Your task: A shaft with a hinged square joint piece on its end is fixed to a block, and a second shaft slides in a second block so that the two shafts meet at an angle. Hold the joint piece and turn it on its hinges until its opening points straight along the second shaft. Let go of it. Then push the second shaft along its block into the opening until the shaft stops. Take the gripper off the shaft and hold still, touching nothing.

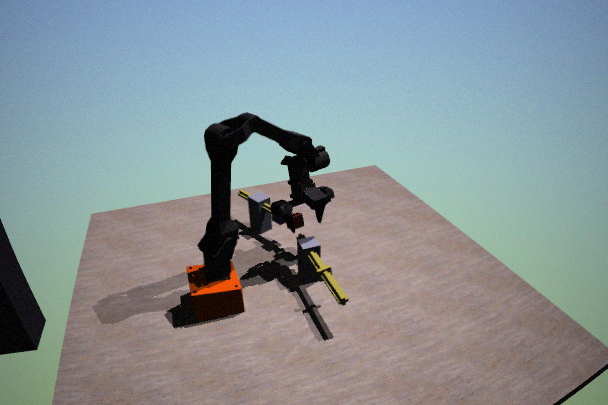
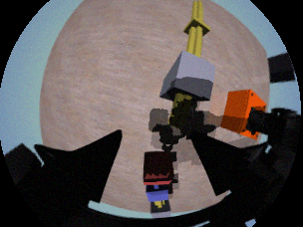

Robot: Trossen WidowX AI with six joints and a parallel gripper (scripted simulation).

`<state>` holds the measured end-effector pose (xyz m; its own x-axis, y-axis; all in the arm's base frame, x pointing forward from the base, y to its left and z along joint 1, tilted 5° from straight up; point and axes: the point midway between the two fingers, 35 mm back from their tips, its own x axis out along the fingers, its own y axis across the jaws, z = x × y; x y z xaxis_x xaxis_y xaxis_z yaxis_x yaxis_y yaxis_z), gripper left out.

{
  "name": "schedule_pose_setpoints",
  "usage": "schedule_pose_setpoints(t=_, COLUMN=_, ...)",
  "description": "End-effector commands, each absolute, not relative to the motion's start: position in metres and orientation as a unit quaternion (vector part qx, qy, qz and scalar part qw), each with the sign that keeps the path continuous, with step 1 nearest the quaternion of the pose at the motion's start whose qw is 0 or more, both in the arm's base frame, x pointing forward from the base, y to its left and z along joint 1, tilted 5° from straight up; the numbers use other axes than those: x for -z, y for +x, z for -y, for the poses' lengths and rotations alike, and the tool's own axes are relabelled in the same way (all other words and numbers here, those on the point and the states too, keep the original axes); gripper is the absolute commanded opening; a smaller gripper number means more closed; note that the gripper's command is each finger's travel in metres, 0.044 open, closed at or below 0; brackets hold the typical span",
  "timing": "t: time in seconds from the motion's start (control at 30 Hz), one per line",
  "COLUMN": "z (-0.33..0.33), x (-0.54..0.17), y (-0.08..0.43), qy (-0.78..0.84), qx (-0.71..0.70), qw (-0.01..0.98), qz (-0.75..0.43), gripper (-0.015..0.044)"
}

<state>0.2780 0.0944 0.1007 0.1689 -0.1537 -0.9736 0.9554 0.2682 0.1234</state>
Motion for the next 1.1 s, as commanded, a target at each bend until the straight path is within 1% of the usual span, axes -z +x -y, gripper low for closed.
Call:
schedule_pose_setpoints(t=0.0, z=-0.093, x=-0.088, y=0.277, qy=0.418, qx=0.439, qw=0.637, qz=-0.476, gripper=0.0440)
schedule_pose_setpoints(t=0.1, z=-0.096, x=-0.088, y=0.276, qy=0.418, qx=0.439, qw=0.637, qz=-0.476, gripper=0.0440)
schedule_pose_setpoints(t=0.5, z=-0.141, x=-0.088, y=0.263, qy=0.420, qx=0.438, qw=0.635, qz=-0.478, gripper=0.0440)
schedule_pose_setpoints(t=1.07, z=-0.138, x=-0.066, y=0.267, qy=0.419, qx=0.438, qw=0.636, qz=-0.478, gripper=0.0440)
